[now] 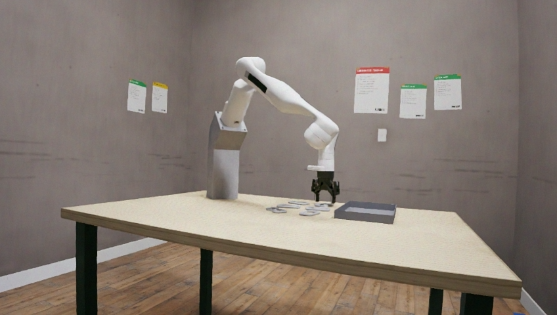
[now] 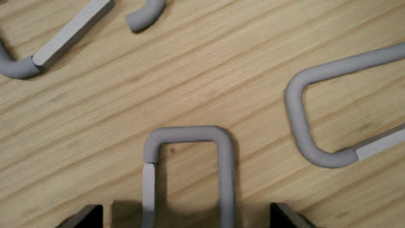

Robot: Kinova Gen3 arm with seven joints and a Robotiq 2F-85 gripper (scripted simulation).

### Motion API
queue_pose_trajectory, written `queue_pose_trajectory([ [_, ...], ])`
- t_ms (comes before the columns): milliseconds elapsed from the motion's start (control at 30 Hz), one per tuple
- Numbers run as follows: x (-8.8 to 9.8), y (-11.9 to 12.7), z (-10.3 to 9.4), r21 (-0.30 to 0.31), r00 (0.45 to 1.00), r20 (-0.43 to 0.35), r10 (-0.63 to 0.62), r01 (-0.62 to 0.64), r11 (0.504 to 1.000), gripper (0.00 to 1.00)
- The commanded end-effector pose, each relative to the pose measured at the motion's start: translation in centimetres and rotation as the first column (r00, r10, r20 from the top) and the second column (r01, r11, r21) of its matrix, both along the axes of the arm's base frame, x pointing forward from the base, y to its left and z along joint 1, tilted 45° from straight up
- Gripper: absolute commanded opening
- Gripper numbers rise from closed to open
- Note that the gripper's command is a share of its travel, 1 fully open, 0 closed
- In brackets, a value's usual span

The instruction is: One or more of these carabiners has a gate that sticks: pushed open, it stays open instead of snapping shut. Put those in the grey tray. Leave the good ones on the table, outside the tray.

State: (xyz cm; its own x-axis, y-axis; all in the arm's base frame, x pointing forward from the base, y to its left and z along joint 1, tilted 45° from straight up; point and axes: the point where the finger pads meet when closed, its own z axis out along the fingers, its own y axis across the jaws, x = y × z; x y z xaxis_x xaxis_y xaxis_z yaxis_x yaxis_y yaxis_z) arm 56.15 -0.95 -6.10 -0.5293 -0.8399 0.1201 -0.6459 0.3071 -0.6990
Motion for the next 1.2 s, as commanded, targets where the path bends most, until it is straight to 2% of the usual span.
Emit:
queue_pose_trajectory([
  [0,0.0,0.1,0.1,0.000,1.000,0.001,0.001,-0.001,1.000,1.00],
  [967,0.0,0.1,0.1,0.000,1.000,0.001,0.001,-0.001,1.000,1.00],
  [1000,-3.4,2.8,5.5,-0.002,1.000,0.001,-0.022,0.022,1.000,1.00],
  [1167,-4.0,3.3,6.5,-0.002,1.000,0.001,-0.022,0.022,1.000,1.00],
])
